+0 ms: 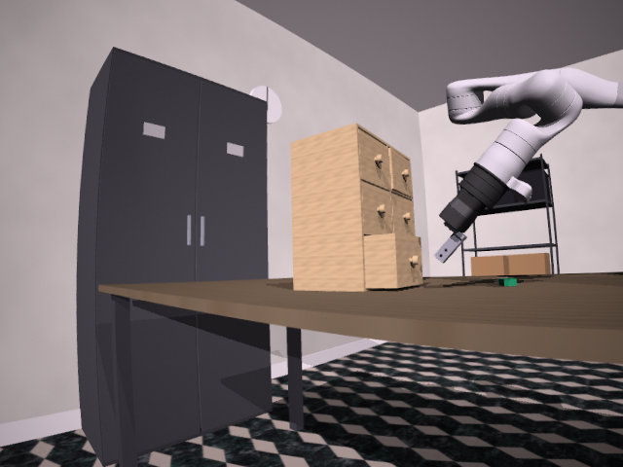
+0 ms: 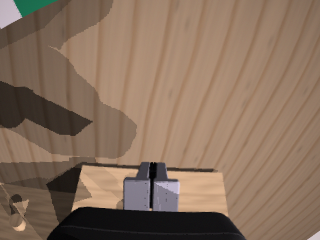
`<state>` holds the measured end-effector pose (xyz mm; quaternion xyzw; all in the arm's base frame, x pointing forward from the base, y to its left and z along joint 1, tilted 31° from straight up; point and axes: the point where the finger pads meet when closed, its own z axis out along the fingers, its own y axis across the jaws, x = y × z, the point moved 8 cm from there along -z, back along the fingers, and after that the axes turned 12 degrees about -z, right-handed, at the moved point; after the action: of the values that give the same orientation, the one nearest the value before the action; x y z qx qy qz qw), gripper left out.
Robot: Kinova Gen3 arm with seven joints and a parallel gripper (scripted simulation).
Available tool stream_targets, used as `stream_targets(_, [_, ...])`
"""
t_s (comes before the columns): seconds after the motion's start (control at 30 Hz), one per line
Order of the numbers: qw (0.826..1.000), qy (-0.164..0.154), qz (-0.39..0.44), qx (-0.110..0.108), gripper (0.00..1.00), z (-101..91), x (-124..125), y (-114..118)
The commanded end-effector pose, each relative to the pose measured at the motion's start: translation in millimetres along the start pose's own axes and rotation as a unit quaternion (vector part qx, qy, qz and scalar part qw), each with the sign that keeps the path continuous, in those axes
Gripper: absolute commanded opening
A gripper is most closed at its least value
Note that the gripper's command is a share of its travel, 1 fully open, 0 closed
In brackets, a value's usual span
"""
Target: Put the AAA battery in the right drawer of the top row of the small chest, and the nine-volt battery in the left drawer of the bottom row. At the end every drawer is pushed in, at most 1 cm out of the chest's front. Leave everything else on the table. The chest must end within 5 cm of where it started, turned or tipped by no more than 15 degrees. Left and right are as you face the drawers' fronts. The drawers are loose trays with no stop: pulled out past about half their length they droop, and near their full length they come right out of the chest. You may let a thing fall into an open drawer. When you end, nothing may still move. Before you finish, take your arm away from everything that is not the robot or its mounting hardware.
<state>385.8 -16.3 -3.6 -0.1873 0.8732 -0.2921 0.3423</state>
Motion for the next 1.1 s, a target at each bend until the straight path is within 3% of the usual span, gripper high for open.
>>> stream_targets(0.0, [1.000,-0.001,0.002,0.001,0.00,1.3,-2.6,-1.3])
stream_targets(1.07, [1.000,-0.001,0.002,0.001,0.00,29.4,-30.3,-7.3])
